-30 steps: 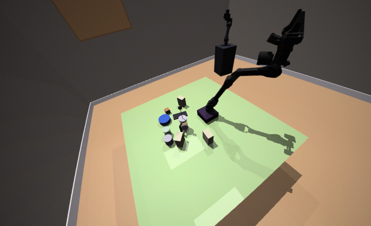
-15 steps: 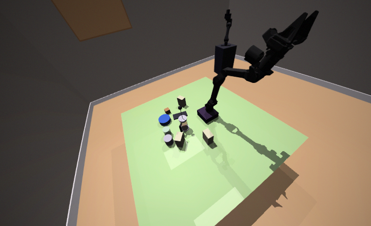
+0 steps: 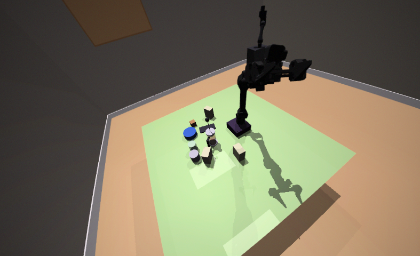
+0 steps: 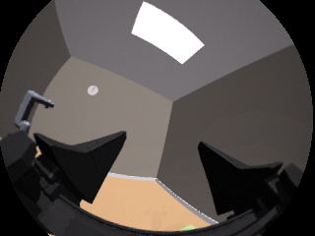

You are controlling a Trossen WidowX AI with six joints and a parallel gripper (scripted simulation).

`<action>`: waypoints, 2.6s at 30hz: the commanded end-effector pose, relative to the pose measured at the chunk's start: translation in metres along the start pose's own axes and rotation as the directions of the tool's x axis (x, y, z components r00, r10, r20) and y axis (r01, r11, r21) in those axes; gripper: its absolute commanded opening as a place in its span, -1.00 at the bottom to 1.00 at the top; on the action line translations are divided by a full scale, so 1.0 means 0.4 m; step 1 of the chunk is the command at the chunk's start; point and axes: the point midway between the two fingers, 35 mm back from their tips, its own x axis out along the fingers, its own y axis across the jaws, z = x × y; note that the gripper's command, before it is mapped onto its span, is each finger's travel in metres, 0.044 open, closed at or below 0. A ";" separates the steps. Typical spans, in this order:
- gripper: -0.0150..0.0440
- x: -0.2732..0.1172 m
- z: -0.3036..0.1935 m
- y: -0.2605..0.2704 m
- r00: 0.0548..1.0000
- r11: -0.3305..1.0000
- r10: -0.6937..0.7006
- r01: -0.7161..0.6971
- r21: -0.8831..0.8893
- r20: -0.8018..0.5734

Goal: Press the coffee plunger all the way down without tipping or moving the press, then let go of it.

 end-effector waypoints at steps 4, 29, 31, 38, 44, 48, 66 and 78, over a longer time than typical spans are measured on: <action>1.00 -0.160 -0.096 -0.248 0.926 0.966 -0.239 0.199 -0.163 -0.291; 1.00 -1.032 -0.215 -0.502 -0.016 0.461 -0.724 0.732 -0.501 -0.690; 1.00 -1.038 -0.219 -0.501 -0.022 0.457 -0.723 0.735 -0.502 -0.691; 1.00 -1.103 -0.313 -0.494 -0.020 0.459 -0.722 0.734 -0.500 -0.692; 1.00 -1.117 -0.340 -0.492 -0.016 0.464 -0.720 0.732 -0.498 -0.694; 1.00 -1.117 -0.344 -0.497 -0.016 0.464 -0.720 0.732 -0.498 -0.694; 1.00 -1.117 -0.392 -0.548 -0.014 0.465 -0.720 0.732 -0.498 -0.693; 0.64 -1.118 -0.410 -0.565 -0.013 0.465 -0.721 0.732 -0.498 -0.693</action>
